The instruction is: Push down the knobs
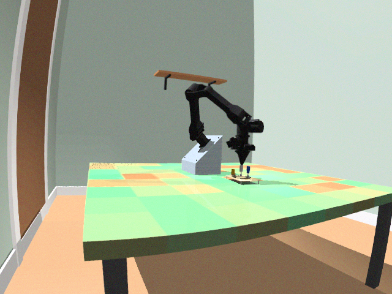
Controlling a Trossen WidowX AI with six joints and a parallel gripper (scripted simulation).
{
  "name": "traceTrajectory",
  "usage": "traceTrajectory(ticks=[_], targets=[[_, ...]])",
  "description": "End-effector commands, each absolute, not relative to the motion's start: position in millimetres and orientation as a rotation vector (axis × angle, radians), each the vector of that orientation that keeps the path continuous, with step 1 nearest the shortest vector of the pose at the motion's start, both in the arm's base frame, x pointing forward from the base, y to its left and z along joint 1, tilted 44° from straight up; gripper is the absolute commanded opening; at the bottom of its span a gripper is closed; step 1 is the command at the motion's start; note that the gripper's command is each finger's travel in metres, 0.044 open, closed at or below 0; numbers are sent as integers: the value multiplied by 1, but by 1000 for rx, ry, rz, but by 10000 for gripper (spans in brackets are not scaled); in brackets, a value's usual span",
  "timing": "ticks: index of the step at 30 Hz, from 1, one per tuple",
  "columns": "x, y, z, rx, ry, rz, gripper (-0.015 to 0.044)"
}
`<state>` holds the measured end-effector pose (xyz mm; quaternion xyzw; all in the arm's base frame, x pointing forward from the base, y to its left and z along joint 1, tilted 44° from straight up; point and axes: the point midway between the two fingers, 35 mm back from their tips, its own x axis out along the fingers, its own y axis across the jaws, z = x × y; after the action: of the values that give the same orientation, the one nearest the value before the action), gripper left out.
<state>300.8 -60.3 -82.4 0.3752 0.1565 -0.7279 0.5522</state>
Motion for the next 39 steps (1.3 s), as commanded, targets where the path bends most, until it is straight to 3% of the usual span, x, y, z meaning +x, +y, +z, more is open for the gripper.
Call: traceTrajectory(ticks=[1,39], targets=[[300,-75,-95,898,353,-1750,0],[299,-78,-97,898,353,-1750,0]])
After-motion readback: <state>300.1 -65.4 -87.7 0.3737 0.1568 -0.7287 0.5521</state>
